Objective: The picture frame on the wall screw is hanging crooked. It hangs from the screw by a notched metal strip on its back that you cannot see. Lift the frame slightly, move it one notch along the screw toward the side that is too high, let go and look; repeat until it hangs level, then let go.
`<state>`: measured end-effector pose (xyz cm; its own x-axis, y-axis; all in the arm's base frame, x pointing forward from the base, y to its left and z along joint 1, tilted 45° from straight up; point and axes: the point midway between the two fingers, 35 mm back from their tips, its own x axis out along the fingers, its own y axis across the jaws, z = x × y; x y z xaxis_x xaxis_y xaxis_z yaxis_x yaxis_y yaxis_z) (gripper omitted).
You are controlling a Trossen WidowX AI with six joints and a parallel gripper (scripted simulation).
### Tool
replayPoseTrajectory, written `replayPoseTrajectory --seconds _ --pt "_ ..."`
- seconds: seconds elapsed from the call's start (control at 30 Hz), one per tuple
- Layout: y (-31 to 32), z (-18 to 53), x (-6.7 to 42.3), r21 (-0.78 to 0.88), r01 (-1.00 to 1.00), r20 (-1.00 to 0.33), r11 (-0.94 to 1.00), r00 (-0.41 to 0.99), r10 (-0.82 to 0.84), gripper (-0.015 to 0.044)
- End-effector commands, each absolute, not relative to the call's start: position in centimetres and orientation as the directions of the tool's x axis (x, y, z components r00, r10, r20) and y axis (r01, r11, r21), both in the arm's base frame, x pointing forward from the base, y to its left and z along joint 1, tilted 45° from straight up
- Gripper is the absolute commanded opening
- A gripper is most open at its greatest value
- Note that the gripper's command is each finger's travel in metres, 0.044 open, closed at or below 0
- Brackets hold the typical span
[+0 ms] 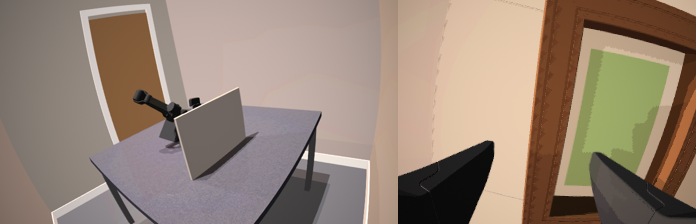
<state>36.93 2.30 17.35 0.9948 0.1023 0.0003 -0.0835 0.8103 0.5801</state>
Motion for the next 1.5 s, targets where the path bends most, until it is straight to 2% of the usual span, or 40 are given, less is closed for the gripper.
replayPoseTrajectory --seconds 0.0,0.37,1.47 --pt "2.3 17.5 37.7 0.584 -0.082 0.005 0.807 0.995 0.098 0.026" --pt "2.5 17.4 39.4 0.584 -0.083 0.006 0.807 0.995 0.098 0.026" --pt "2.5 17.4 39.4 0.584 -0.083 0.006 0.807 0.995 0.098 0.026"
